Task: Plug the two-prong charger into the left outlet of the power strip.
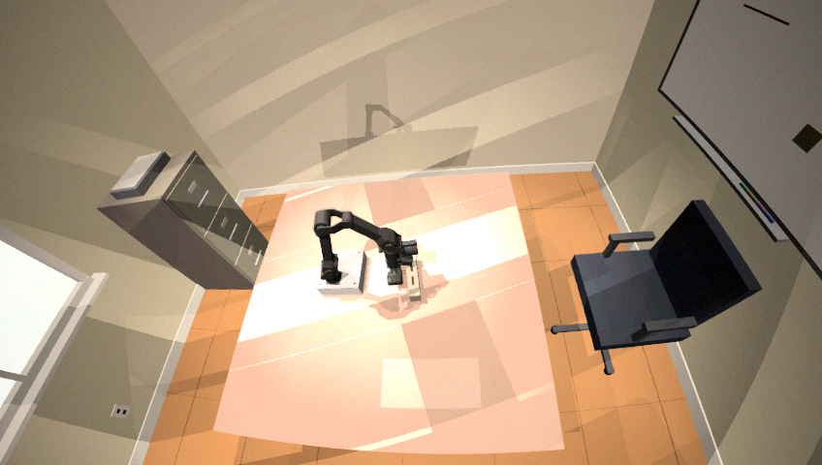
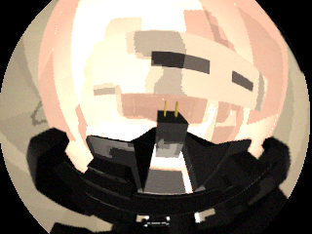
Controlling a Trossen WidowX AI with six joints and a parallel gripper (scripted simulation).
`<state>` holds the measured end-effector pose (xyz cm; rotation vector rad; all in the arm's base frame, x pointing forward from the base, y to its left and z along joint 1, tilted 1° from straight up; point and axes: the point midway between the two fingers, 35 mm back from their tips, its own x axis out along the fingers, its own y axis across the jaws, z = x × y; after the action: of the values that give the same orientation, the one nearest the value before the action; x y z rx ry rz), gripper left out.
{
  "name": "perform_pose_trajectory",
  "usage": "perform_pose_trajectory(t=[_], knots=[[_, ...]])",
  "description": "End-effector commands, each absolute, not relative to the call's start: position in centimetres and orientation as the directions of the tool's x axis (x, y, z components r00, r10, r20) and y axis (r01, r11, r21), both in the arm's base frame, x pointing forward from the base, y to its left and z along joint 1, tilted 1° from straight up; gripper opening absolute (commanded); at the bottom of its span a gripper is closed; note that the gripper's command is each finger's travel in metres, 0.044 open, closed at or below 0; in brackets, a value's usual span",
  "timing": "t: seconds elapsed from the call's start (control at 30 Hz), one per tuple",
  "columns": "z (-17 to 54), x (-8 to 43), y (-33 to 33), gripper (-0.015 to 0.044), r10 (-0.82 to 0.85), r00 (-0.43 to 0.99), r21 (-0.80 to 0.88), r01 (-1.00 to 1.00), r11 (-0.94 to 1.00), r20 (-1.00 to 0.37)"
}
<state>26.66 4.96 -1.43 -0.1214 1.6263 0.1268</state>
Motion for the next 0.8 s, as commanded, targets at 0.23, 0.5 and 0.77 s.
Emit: perform_pose_trajectory(t=[0.23,0.5,0.77], knots=[[-1.33,26.95,5.07,0.0000,0.002,-0.058,0.011,-0.151,0.988,-0.998],[-1.32,27.09,5.09,0.0000,0.002,-0.058,0.011,-0.151,0.988,-0.998],[-1.32,27.23,5.10,0.0000,0.002,-0.058,0.011,-0.151,0.988,-0.998]])
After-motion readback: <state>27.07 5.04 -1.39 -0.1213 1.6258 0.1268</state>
